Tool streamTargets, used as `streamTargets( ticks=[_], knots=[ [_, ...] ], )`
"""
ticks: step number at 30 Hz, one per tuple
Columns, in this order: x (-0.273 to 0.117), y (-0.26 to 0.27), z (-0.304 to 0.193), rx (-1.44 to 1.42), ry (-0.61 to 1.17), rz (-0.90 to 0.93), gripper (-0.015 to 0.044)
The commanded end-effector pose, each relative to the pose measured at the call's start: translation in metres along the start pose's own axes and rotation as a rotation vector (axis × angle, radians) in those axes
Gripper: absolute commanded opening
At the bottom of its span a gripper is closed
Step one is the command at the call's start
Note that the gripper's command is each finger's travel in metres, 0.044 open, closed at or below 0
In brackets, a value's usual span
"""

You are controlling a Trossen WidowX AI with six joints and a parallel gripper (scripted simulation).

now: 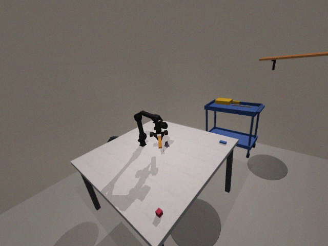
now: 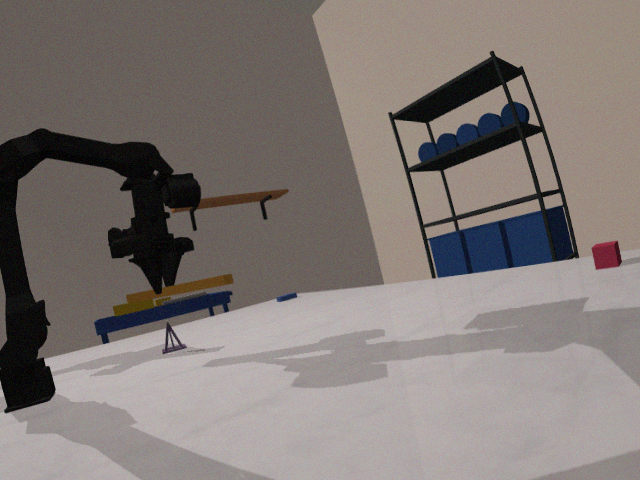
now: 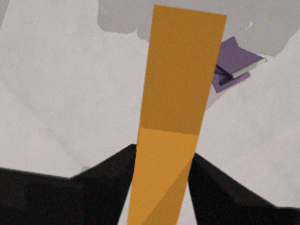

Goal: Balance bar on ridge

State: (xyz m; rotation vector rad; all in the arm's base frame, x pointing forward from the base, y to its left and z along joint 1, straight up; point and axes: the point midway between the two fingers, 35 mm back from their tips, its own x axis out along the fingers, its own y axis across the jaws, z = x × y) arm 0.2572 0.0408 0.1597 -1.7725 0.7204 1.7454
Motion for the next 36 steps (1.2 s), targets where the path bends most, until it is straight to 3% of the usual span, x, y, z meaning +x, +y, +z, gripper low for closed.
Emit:
streamTargets(
  ticks=[1, 24, 36],
  knots=[
    [-0.002, -0.014, 0.011, -0.103, 0.004, -0.010, 0.0000],
    [-0.001, -0.053, 0.083, -0.629, 0.001, -0.015, 0.0000],
    [0.012, -0.054, 0.086, -0.642, 0.001, -0.015, 0.0000]
  ],
)
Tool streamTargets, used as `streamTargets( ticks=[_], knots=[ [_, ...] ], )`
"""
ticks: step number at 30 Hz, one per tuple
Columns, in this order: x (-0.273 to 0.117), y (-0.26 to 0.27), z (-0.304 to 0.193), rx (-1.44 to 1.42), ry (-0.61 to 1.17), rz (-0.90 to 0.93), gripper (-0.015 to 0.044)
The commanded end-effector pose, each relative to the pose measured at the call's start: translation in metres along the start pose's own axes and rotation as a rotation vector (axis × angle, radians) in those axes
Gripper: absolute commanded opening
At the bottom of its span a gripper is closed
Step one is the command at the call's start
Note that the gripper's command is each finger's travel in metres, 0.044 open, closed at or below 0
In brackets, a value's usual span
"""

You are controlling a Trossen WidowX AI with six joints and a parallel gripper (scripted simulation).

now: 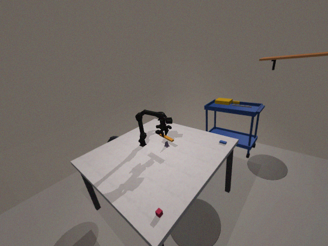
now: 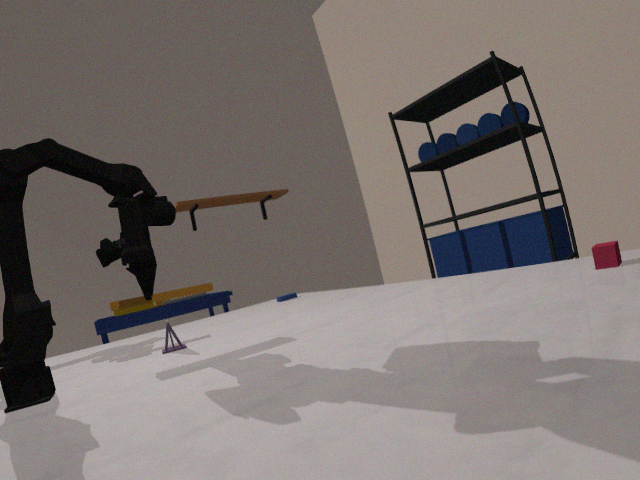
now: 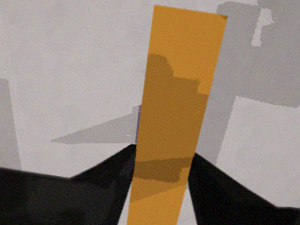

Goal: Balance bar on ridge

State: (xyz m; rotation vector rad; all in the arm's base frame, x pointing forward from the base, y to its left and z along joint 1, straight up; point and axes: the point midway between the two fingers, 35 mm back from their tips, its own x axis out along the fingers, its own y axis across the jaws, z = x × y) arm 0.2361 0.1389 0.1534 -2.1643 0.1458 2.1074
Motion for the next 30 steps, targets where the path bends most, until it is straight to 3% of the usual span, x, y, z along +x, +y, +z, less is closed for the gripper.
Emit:
streamTargets(
  ticks=[1, 30],
  knots=[
    [0.008, -0.001, 0.002, -0.009, -0.005, 0.000, 0.0000],
    [0.036, 0.004, 0.002, -0.012, -0.005, 0.000, 0.0000]
  ],
)
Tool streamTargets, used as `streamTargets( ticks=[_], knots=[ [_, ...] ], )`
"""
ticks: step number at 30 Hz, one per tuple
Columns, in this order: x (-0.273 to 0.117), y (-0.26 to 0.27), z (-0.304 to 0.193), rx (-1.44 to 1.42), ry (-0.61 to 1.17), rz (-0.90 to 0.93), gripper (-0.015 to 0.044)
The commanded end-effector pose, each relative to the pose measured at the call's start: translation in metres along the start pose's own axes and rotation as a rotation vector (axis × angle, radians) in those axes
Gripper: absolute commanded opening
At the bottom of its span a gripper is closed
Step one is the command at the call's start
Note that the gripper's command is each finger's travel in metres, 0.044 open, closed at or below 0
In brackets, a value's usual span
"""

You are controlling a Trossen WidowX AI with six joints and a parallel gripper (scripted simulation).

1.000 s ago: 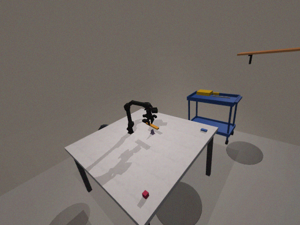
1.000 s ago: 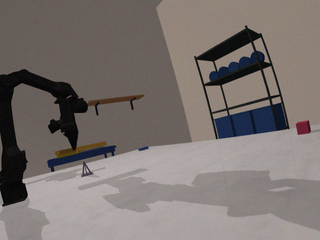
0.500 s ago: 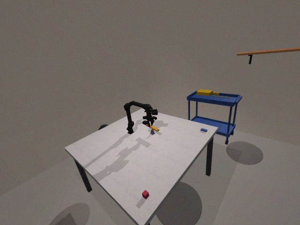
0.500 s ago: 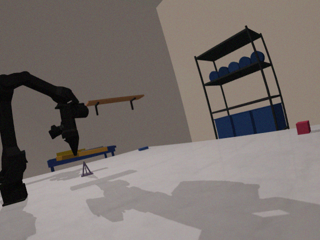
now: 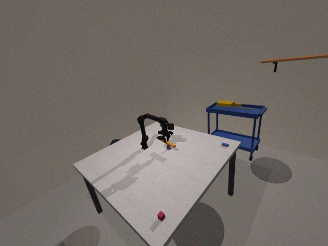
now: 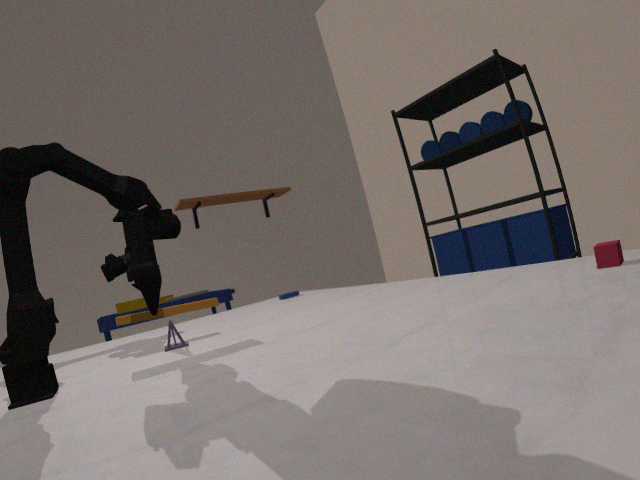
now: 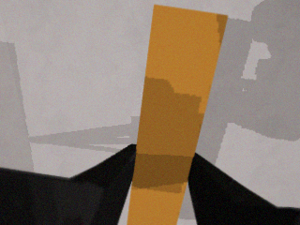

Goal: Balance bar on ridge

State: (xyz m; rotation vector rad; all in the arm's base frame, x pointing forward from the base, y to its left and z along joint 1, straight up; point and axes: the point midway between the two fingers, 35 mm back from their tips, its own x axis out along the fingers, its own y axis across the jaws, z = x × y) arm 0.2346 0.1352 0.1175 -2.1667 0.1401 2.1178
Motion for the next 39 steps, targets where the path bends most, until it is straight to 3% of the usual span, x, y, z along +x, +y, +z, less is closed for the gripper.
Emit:
streamTargets(
  ticks=[1, 39],
  knots=[
    [-0.0003, -0.0002, 0.0002, -0.003, -0.001, -0.003, 0.0000],
    [0.0028, -0.0003, 0.0000, -0.003, -0.001, -0.003, 0.0000]
  ],
)
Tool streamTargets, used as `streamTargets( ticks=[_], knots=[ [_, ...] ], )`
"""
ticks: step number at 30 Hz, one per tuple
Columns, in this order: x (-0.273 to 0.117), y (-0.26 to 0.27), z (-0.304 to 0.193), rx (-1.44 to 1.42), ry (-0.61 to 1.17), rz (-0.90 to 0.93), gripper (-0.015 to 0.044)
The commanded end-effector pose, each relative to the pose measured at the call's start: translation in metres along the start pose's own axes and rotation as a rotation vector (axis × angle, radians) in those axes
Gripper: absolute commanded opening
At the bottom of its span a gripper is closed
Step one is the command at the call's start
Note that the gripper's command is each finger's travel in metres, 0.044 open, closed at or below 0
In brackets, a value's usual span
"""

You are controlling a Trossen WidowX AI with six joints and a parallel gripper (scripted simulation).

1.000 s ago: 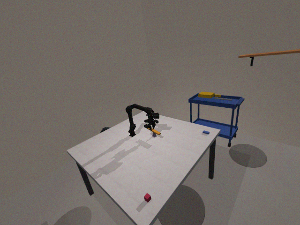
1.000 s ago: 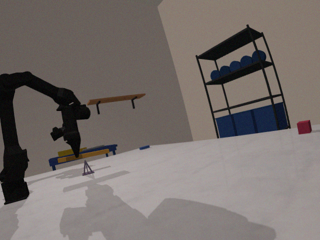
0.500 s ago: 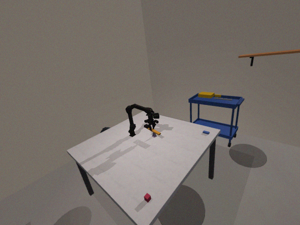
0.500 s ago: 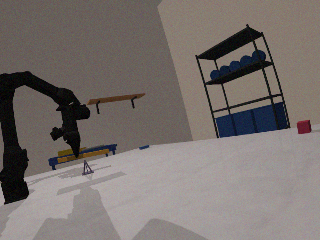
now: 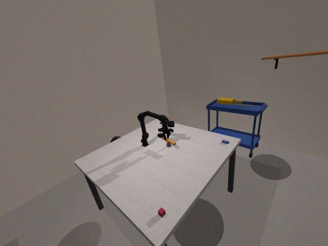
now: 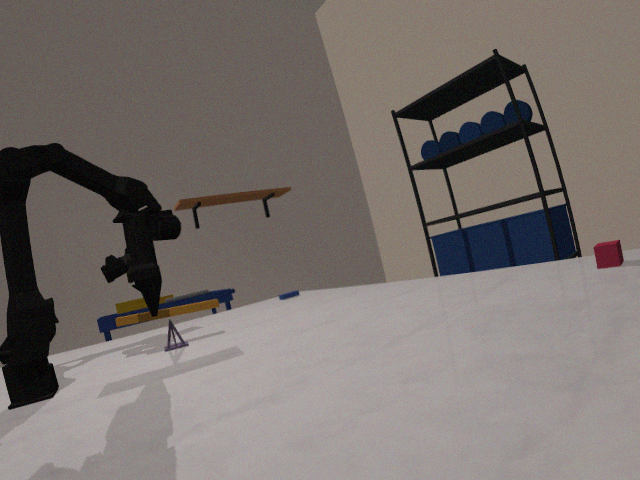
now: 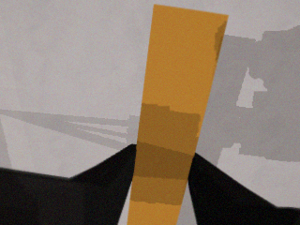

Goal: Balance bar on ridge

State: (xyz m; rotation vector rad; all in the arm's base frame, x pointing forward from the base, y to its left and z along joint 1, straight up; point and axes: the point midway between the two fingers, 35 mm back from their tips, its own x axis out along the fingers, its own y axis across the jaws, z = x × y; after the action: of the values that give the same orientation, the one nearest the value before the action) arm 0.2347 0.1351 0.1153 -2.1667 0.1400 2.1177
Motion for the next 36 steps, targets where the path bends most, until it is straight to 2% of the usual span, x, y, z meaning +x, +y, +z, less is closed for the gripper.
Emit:
streamTargets(
  ticks=[1, 36],
  knots=[
    [0.0006, -0.0004, 0.0000, -0.003, -0.001, -0.003, 0.0000],
    [0.0036, -0.0004, -0.0001, -0.003, -0.001, -0.003, 0.0000]
  ],
)
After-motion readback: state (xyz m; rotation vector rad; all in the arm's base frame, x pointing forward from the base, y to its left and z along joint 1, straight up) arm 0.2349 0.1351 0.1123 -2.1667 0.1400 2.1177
